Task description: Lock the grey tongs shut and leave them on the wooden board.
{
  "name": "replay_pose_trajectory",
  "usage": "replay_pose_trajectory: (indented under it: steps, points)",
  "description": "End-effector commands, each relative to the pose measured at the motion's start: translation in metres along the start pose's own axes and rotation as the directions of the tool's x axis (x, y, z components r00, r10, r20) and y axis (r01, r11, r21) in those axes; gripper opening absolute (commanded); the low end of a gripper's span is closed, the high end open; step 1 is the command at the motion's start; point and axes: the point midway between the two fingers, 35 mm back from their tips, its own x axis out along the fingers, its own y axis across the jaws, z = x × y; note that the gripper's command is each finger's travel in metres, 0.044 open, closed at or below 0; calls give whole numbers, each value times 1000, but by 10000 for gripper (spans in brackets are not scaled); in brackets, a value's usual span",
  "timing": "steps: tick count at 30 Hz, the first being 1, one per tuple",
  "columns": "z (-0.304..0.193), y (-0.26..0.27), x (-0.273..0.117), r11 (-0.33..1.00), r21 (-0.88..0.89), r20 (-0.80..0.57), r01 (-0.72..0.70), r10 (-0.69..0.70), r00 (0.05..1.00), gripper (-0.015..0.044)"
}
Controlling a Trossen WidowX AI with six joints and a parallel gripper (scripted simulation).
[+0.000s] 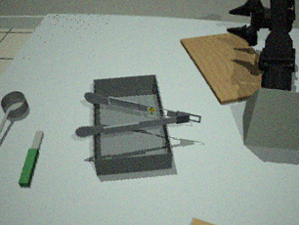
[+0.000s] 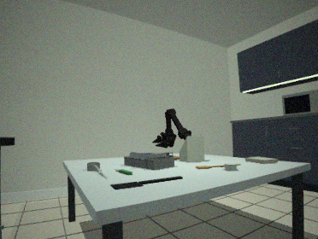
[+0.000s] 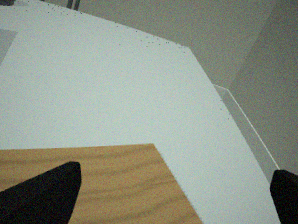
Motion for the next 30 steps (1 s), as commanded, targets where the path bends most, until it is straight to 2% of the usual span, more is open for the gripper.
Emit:
replay_pose_trajectory:
  steps: [1, 6, 13, 20, 25, 26, 30]
  points:
    - [0, 0, 0, 1000, 0, 0, 0, 0, 1000, 426]
    - [2, 15, 21, 991, 85, 42, -102, 98, 994, 440]
    - [16, 66, 78, 863, 287, 151, -415, 387, 910, 440]
    - [50, 132, 134, 572, 439, 199, -692, 690, 696, 440]
    - [81, 178, 161, 367, 529, 158, -765, 843, 514, 440]
    - [90, 187, 167, 361, 493, 160, -791, 857, 491, 440]
    - [116, 221, 172, 234, 537, 158, -811, 916, 368, 440]
